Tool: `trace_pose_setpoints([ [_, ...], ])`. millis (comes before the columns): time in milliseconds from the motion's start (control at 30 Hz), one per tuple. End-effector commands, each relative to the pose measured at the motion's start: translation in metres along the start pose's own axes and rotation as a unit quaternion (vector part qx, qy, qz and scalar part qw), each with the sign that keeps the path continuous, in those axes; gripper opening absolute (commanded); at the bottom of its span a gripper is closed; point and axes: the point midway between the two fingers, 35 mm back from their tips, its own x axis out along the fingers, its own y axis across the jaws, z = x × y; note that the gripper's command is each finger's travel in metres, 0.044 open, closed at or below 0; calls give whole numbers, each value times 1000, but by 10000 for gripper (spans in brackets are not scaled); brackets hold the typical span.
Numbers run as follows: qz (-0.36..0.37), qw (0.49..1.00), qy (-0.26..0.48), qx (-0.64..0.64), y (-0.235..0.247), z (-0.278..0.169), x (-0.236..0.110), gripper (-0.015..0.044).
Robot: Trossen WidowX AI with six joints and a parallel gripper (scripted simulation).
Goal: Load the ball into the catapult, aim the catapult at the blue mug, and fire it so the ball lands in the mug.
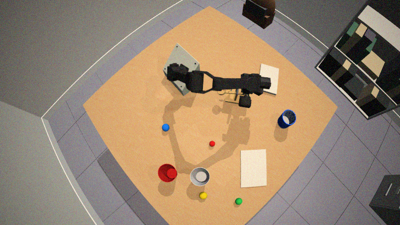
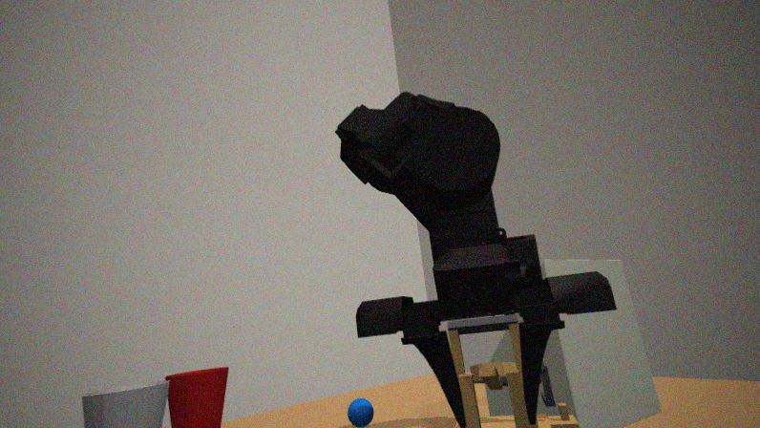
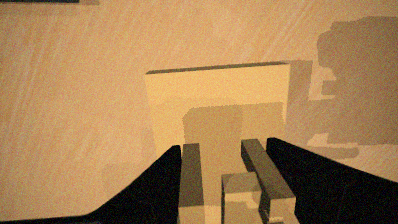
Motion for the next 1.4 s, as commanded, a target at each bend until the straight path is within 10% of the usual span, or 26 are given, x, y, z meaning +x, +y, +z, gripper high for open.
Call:
trace_pose_setpoints([
  [0,-3,997,-4,74,-7,5,-3,0],
  [1367,-5,993,-4,118,-20,6,44,0],
])
